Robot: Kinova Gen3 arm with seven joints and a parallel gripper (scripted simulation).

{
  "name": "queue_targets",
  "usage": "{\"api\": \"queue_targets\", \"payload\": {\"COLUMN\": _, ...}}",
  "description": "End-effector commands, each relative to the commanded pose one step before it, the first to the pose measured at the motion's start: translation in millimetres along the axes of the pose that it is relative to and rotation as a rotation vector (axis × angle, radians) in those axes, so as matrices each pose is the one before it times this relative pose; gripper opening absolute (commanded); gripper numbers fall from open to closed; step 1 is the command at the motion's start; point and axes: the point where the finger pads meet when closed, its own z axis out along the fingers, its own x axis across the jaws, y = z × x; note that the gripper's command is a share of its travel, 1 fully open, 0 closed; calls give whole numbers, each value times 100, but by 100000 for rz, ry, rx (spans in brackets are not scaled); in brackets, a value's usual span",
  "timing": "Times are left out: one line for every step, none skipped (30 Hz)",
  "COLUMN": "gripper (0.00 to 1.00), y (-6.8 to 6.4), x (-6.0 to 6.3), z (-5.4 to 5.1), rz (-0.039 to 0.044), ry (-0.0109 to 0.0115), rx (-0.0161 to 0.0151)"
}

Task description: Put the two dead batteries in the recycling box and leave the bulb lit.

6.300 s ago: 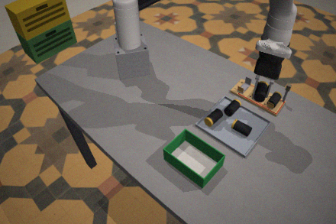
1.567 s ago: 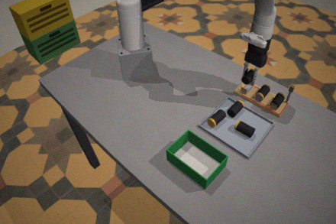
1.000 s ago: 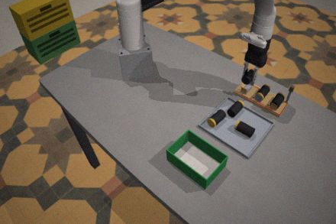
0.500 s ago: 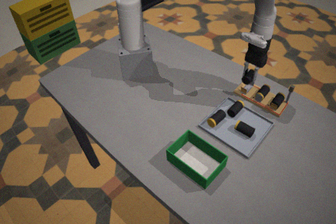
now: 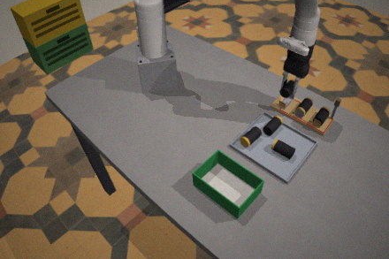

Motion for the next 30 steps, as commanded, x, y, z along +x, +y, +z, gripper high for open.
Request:
{"api": "queue_targets", "payload": {"gripper": 57, "y": 33, "x": -69, "z": -84, "rz": 5, "ry": -178, "rx": -105}}
{"api": "queue_targets", "payload": {"gripper": 57, "y": 0, "x": 0, "z": 0, "rz": 0, "ry": 0, "rx": 0}}
{"api": "queue_targets", "payload": {"gripper": 57, "y": 0, "x": 0, "z": 0, "rz": 0, "ry": 0, "rx": 0}}
{"api": "queue_targets", "payload": {"gripper": 57, "y": 0, "x": 0, "z": 0, "rz": 0, "ry": 0, "rx": 0}}
{"api": "queue_targets", "payload": {"gripper": 57, "y": 0, "x": 0, "z": 0, "rz": 0, "ry": 0, "rx": 0}}
{"api": "queue_targets", "payload": {"gripper": 57, "y": 0, "x": 0, "z": 0, "rz": 0, "ry": 0, "rx": 0}}
{"api": "queue_targets", "payload": {"gripper": 57, "y": 0, "x": 0, "z": 0, "rz": 0, "ry": 0, "rx": 0}}
{"api": "queue_targets", "payload": {"gripper": 57, "y": 0, "x": 0, "z": 0, "rz": 0, "ry": 0, "rx": 0}}
{"api": "queue_targets", "payload": {"gripper": 57, "y": 0, "x": 0, "z": 0, "rz": 0, "ry": 0, "rx": 0}}
{"api": "queue_targets", "payload": {"gripper": 57, "y": 0, "x": 0, "z": 0, "rz": 0, "ry": 0, "rx": 0}}
{"api": "queue_targets", "payload": {"gripper": 57, "y": 0, "x": 0, "z": 0, "rz": 0, "ry": 0, "rx": 0}}
{"api": "queue_targets", "payload": {"gripper": 57, "y": 0, "x": 0, "z": 0, "rz": 0, "ry": 0, "rx": 0}}
{"api": "queue_targets", "payload": {"gripper": 57, "y": 0, "x": 0, "z": 0, "rz": 0, "ry": 0, "rx": 0}}
{"api": "queue_targets", "payload": {"gripper": 57, "y": 0, "x": 0, "z": 0, "rz": 0, "ry": 0, "rx": 0}}
{"api": "queue_targets", "payload": {"gripper": 57, "y": 0, "x": 0, "z": 0, "rz": 0, "ry": 0, "rx": 0}}
{"api": "queue_targets", "payload": {"gripper": 57, "y": 0, "x": 0, "z": 0, "rz": 0, "ry": 0, "rx": 0}}
{"api": "queue_targets", "payload": {"gripper": 57, "y": 0, "x": 0, "z": 0, "rz": 0, "ry": 0, "rx": 0}}
{"api": "queue_targets", "payload": {"gripper": 57, "y": 0, "x": 0, "z": 0, "rz": 0, "ry": 0, "rx": 0}}
{"api": "queue_targets", "payload": {"gripper": 57, "y": 0, "x": 0, "z": 0, "rz": 0, "ry": 0, "rx": 0}}
{"api": "queue_targets", "payload": {"gripper": 57, "y": 0, "x": 0, "z": 15, "rz": 0, "ry": 0, "rx": 0}}
{"api": "queue_targets", "payload": {"gripper": 57, "y": 0, "x": 0, "z": 87, "rz": 0, "ry": 0, "rx": 0}}
{"api": "queue_targets", "payload": {"gripper": 57, "y": 0, "x": 0, "z": 178, "rz": 0, "ry": 0, "rx": 0}}
{"api": "queue_targets", "payload": {"gripper": 57, "y": 0, "x": 0, "z": 250, "rz": 0, "ry": 0, "rx": 0}}
{"api": "queue_targets", "payload": {"gripper": 57, "y": 0, "x": 0, "z": 279, "rz": 0, "ry": 0, "rx": 0}}
{"api": "queue_targets", "payload": {"gripper": 57, "y": 0, "x": 0, "z": 254, "rz": 0, "ry": 0, "rx": 0}}
{"api": "queue_targets", "payload": {"gripper": 57, "y": 0, "x": 0, "z": 182, "rz": 0, "ry": 0, "rx": 0}}
{"api": "queue_targets", "payload": {"gripper": 57, "y": 0, "x": 0, "z": 89, "rz": 0, "ry": 0, "rx": 0}}
{"api": "queue_targets", "payload": {"gripper": 57, "y": 0, "x": 0, "z": 16, "rz": 0, "ry": 0, "rx": 0}}
{"api": "queue_targets", "payload": {"gripper": 57, "y": 0, "x": 0, "z": 0, "rz": 0, "ry": 0, "rx": 0}}
{"api": "queue_targets", "payload": {"gripper": 57, "y": 0, "x": 0, "z": 0, "rz": 0, "ry": 0, "rx": 0}}
